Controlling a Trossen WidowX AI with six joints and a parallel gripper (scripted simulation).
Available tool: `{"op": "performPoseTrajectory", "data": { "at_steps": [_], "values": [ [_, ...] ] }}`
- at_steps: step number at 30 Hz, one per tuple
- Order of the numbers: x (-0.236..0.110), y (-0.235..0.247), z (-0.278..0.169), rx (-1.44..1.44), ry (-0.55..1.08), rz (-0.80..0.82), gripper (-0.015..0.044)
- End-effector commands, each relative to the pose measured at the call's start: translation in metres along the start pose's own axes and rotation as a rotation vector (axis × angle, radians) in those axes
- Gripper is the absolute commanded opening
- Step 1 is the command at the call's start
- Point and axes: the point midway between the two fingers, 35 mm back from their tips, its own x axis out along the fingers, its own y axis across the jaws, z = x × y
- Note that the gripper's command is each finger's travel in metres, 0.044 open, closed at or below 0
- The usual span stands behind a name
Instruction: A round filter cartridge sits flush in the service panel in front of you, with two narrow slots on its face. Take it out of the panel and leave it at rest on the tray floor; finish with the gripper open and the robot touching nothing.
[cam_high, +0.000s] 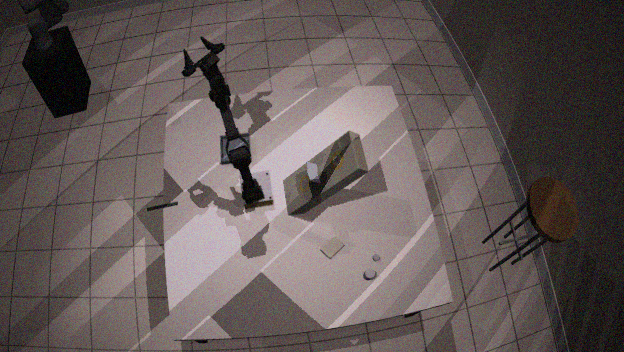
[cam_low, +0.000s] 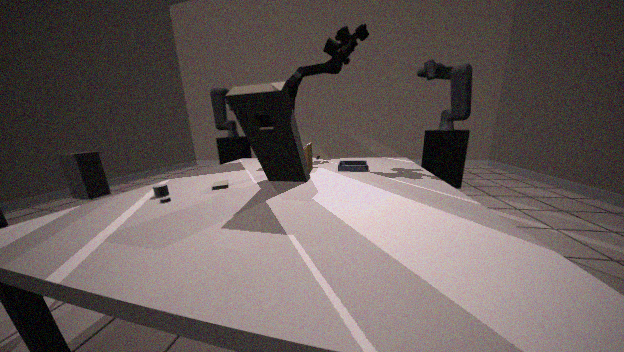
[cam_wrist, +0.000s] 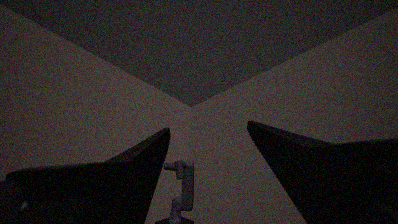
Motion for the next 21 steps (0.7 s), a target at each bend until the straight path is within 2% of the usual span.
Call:
{"op": "performPoseTrajectory", "data": {
  "at_steps": [1, 6, 12, 21],
  "values": [
    [-0.001, -0.002, 0.001, 0.0, 0.002, -0.01, 0.0374],
    [-0.028, -0.066, 0.019, -0.014, 0.058, -0.263, 0.0242],
    [-0.087, -0.14, 0.04, -0.046, 0.146, -0.601, 0.0097],
    [-0.218, -0.216, 0.07, -0.117, 0.323, -1.105, 0.0097]
  ]
}}
